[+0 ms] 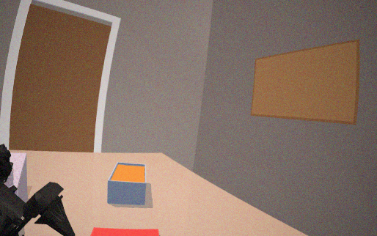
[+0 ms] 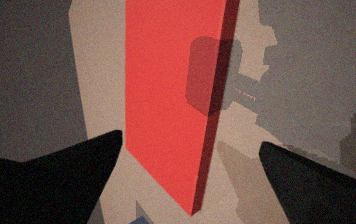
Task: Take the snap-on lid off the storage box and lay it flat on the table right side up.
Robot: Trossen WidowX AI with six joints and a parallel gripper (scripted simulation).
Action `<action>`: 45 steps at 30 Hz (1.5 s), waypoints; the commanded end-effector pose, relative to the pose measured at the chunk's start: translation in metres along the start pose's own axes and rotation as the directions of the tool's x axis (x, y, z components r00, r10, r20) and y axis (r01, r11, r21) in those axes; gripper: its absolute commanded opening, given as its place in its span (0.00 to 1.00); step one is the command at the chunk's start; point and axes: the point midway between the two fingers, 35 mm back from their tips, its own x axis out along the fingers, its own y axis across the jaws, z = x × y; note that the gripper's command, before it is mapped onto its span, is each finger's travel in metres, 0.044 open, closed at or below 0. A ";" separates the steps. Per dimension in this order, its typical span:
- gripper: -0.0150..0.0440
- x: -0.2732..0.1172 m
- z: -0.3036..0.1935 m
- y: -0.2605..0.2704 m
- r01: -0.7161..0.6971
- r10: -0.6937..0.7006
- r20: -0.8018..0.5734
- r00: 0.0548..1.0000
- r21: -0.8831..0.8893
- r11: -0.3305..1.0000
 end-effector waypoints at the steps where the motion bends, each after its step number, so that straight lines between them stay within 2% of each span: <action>1: 1.00 -0.006 -0.002 -0.005 -0.002 0.002 -0.003 1.000 -0.004 1.000; 13: 1.00 -0.024 -0.002 -0.020 0.000 0.000 -0.003 1.000 -0.005 1.000; 45: 1.00 -0.075 0.001 0.015 0.001 -0.001 -0.003 1.000 -0.007 1.000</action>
